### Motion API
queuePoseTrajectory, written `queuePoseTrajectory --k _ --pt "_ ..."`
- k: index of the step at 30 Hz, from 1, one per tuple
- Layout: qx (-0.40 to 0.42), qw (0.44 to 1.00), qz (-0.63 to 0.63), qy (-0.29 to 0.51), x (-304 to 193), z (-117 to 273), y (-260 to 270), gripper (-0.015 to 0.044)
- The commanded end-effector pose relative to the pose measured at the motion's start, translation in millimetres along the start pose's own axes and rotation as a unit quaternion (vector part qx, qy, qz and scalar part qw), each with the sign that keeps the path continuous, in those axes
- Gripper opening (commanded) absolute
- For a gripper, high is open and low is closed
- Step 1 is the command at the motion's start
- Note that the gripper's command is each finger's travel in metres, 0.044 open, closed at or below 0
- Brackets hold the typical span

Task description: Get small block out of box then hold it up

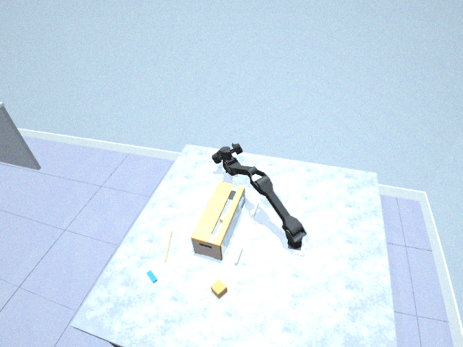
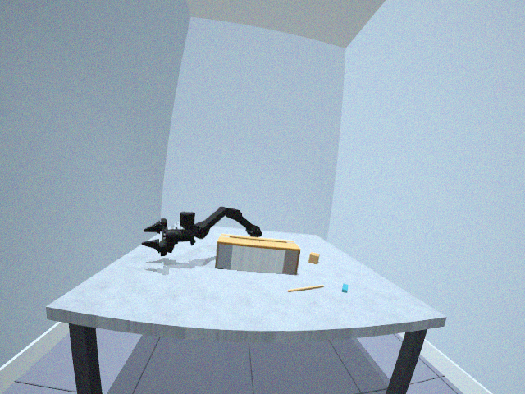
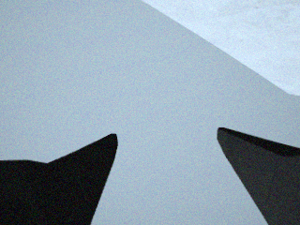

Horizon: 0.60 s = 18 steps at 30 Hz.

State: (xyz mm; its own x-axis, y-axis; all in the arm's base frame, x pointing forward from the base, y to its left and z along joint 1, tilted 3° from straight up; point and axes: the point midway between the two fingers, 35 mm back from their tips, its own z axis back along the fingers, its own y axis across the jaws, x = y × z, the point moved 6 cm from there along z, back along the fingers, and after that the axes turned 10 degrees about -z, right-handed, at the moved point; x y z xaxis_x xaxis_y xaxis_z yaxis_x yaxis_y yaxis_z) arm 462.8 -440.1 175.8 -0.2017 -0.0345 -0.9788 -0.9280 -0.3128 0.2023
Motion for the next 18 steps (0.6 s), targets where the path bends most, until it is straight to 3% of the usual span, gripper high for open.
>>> queuePoseTrajectory --k 1,8,18 --pt "-0.002 1.000 0.003 -0.001 -0.5 0.4 -0.2 0.0400" --pt "-0.088 0.985 0.145 -0.039 -25.7 24.6 -10.4 0.0400" --pt "-0.233 0.909 0.338 -0.068 -55.3 76.8 -17.0 0.0400"
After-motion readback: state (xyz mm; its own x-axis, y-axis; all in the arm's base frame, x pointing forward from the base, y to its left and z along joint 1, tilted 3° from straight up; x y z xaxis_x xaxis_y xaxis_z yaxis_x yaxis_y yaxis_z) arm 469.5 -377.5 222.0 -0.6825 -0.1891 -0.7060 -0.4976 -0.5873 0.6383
